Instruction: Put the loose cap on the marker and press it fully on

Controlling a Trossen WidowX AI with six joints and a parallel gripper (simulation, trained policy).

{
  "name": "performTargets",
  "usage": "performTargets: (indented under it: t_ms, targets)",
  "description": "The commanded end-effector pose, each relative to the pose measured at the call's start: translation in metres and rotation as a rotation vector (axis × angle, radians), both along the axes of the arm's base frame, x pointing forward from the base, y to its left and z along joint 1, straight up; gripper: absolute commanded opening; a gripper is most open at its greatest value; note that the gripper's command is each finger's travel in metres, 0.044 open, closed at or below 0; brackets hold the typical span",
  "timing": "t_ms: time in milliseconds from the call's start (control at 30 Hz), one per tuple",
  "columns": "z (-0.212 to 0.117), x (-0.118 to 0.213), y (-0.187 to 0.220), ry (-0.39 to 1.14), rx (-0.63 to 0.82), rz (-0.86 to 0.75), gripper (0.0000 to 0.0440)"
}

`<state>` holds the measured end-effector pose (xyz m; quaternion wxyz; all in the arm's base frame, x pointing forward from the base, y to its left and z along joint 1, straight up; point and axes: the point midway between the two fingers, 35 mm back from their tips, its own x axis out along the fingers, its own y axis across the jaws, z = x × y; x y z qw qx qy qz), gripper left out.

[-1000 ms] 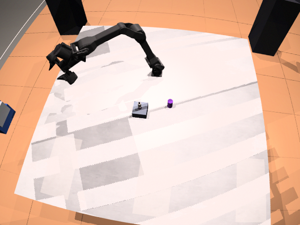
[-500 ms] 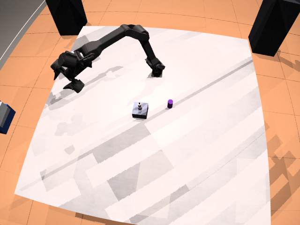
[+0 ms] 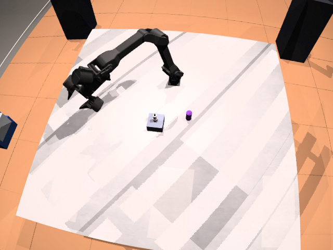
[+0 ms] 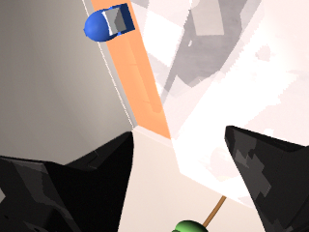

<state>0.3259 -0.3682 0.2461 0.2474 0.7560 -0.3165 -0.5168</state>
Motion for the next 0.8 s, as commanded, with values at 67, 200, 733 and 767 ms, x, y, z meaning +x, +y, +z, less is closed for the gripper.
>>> performTargets:
  t_ms: [67, 200, 733, 767]
  targets:
    - [-0.007, 0.013, 0.024, 0.005, 0.038, 0.021, 0.0305]
    - [-0.01, 0.022, 0.04, 0.008, 0.061, 0.04, 0.0306]
    - [-0.024, 0.049, 0.105, 0.029, 0.157, 0.12, 0.0312]
    - [-0.024, 0.051, 0.109, 0.031, 0.163, 0.125, 0.0312]
